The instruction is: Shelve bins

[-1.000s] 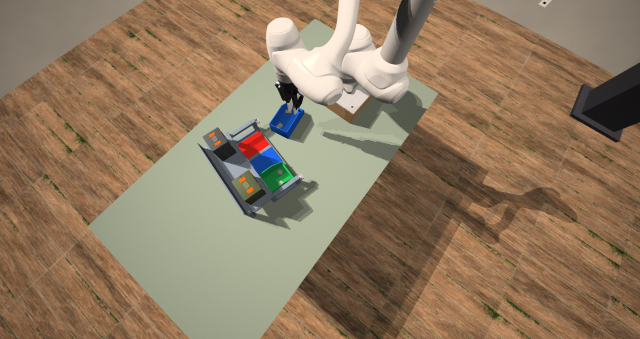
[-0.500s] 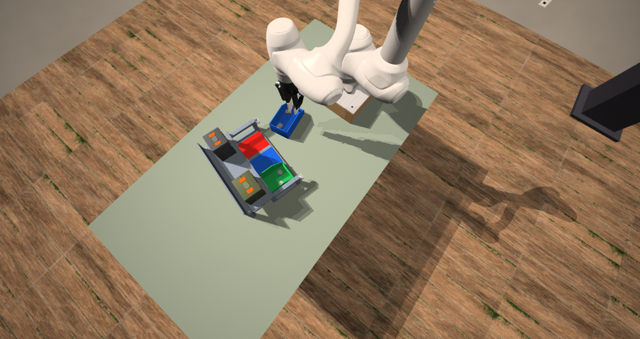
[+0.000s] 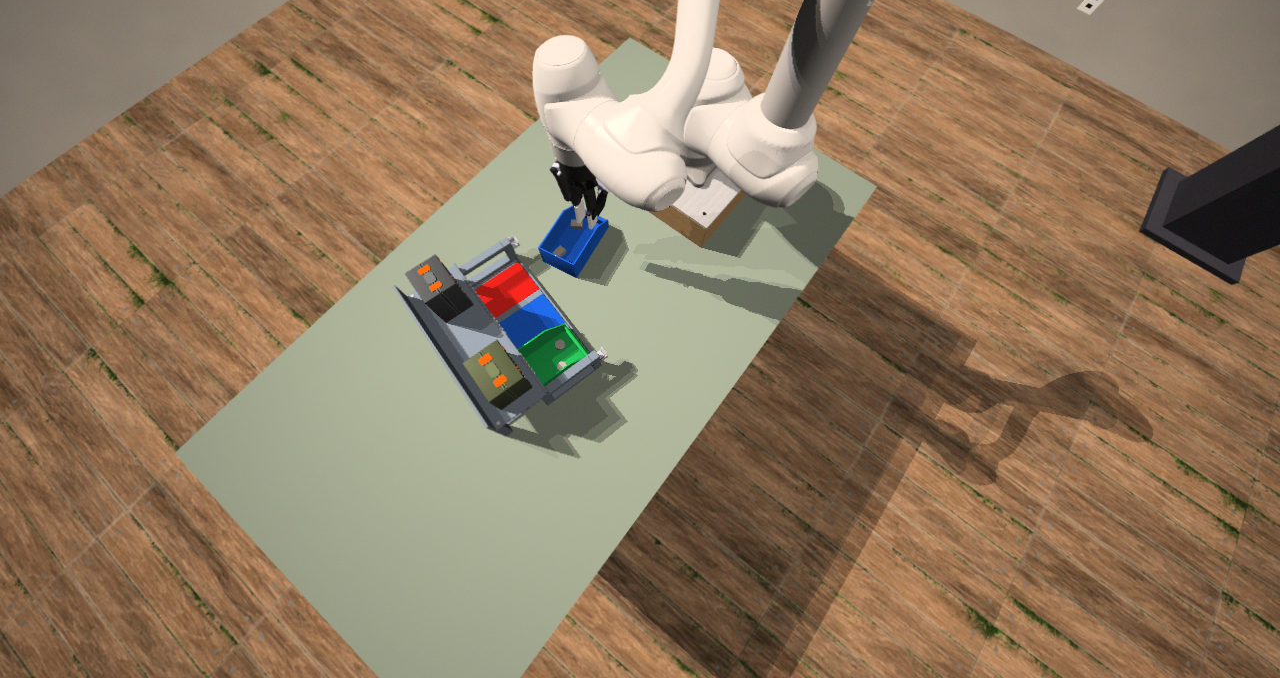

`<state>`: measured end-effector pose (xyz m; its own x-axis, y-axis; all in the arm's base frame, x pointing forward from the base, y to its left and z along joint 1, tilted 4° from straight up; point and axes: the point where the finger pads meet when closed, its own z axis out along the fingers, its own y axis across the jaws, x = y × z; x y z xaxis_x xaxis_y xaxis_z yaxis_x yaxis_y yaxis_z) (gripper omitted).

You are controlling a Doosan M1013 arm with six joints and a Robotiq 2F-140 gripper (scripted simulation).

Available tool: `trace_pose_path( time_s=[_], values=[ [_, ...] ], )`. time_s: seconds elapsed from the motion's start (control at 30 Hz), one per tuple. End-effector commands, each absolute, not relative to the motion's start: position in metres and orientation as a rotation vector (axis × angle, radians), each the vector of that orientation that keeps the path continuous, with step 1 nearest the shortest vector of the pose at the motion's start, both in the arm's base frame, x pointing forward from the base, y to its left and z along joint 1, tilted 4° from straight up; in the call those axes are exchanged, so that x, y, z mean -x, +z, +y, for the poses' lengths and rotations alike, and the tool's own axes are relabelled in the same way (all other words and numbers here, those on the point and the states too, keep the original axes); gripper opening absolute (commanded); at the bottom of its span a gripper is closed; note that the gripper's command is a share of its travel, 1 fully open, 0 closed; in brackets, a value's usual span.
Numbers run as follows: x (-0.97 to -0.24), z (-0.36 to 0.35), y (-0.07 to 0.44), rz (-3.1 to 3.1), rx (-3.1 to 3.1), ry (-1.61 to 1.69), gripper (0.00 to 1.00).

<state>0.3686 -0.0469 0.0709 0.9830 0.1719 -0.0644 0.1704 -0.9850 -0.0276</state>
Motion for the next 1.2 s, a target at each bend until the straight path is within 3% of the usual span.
trace_pose_path(
  time_s=[0.0, 1.17],
  values=[
    [-0.363, -0.047, 0.069, -0.257, 3.106, 0.116, 0.24],
    [-0.36, -0.046, 0.031, -0.257, 3.106, 0.116, 0.24]
  ],
)
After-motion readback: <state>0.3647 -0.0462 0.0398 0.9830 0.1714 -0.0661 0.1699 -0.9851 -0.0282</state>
